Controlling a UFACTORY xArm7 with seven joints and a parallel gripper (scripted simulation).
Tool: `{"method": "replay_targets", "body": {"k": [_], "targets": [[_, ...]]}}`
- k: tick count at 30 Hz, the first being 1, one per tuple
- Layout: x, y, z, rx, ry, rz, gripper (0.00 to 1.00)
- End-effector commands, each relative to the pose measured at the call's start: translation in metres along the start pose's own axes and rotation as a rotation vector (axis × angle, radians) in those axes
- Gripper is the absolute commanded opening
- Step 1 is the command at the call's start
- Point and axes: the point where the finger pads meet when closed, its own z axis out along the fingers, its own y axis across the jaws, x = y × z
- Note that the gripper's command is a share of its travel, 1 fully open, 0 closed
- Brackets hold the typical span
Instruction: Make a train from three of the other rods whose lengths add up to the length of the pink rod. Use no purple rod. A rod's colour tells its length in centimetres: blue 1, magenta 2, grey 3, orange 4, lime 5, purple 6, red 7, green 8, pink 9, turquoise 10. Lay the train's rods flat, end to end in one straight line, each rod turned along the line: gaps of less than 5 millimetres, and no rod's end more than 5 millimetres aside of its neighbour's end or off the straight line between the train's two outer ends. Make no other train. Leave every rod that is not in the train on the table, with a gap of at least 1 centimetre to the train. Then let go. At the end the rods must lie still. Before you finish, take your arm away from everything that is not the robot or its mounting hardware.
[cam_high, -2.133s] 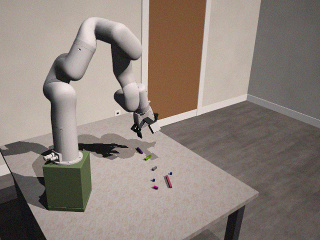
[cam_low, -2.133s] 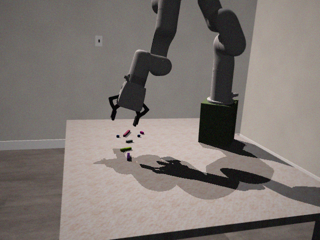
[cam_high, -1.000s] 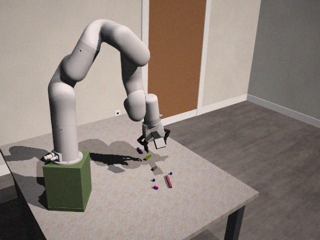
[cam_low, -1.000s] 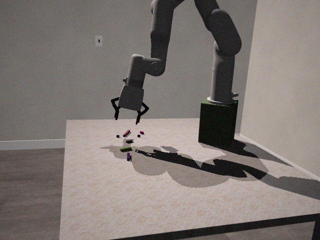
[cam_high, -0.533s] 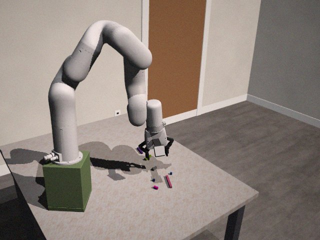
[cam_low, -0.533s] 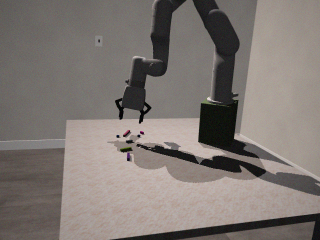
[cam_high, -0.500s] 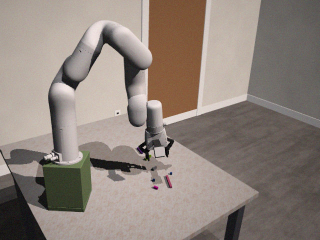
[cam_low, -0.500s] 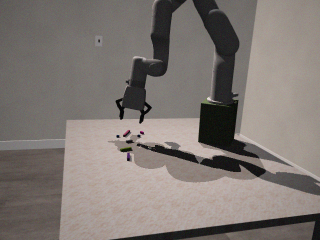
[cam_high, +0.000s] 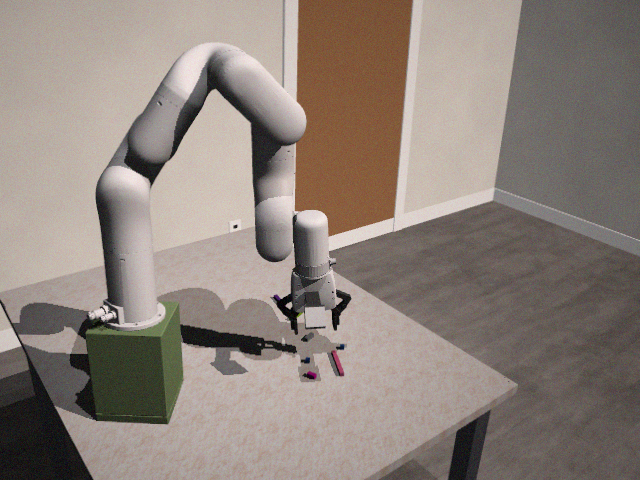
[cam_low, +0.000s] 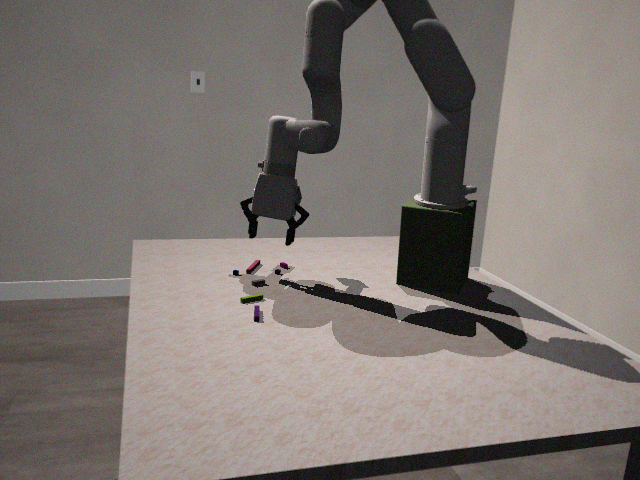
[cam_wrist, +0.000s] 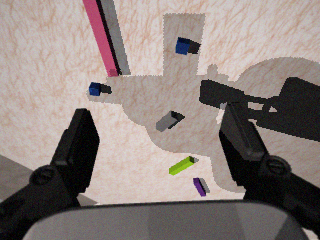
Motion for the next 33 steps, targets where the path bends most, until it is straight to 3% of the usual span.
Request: {"method": "replay_targets", "body": {"k": [1, 3, 11, 13, 21, 23, 30, 33], "targets": [[0.001, -0.001, -0.001, 0.002, 0.0, 0.003, 1.0], [0.036, 0.006, 0.003, -0.021, 0.019, 0.085, 1.0], [0.036, 0.006, 0.003, -0.021, 0.019, 0.085, 1.0], [0.062, 0.014, 0.005, -0.039, 0.033, 0.15, 1.0], [0.062, 0.014, 0.005, -0.039, 0.033, 0.15, 1.0], [0.08, 0.021, 0.006, -0.052, 0.043, 0.198, 1.0], [0.08, 0.021, 0.006, -0.052, 0.043, 0.198, 1.0], [0.093, 0.026, 0.007, -0.06, 0.05, 0.23, 1.0]]}}
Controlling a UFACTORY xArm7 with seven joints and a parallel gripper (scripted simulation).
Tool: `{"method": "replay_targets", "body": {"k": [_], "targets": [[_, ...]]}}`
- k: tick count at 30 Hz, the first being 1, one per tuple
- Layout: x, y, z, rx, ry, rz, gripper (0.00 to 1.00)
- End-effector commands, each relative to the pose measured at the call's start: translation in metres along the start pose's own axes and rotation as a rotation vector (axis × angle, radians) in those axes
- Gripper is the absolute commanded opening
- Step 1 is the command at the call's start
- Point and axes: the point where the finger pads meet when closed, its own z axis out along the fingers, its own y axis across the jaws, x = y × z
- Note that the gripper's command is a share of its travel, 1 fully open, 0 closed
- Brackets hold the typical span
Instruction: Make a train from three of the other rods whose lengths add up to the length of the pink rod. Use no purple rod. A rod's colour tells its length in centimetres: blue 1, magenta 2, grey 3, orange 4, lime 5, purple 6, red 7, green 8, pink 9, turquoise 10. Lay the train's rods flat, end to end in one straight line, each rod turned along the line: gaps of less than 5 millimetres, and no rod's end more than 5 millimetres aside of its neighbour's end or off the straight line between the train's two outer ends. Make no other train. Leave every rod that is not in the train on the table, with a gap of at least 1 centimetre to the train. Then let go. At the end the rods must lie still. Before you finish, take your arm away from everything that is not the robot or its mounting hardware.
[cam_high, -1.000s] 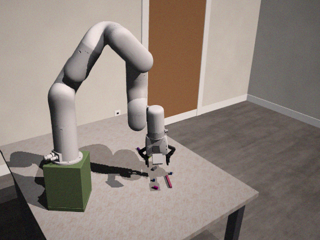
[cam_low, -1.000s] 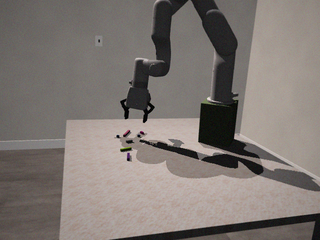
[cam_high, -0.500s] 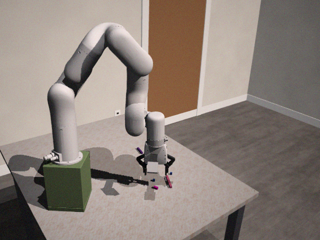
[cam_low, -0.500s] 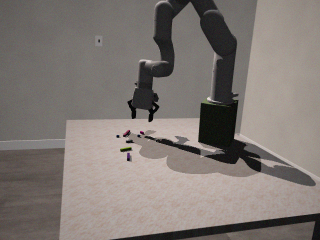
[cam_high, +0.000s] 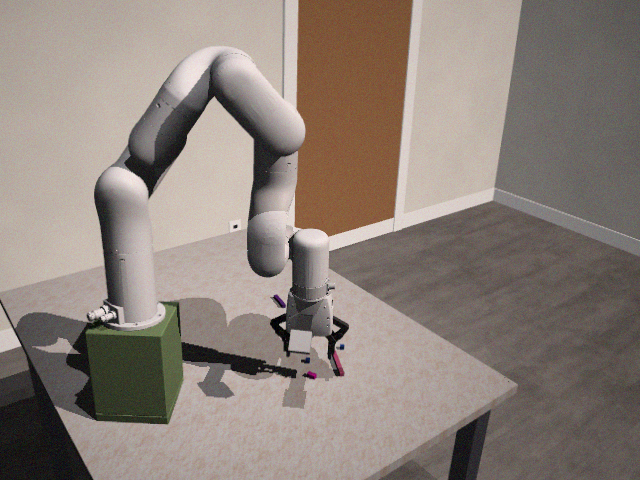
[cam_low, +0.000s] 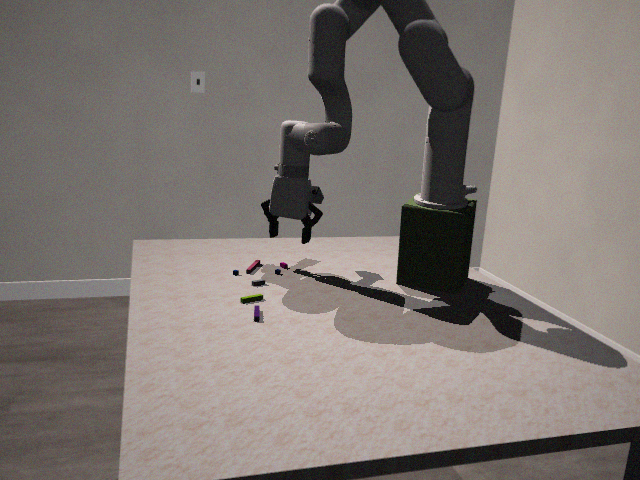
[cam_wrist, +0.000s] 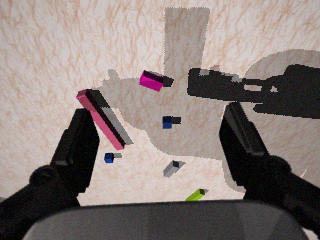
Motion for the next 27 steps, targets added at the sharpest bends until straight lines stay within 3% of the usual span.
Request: {"method": "replay_targets", "body": {"k": [1, 27], "targets": [[0.011, 0.001, 0.001, -0.004, 0.006, 0.027, 1.0], [0.021, 0.003, 0.002, -0.01, 0.011, 0.053, 1.0]]}}
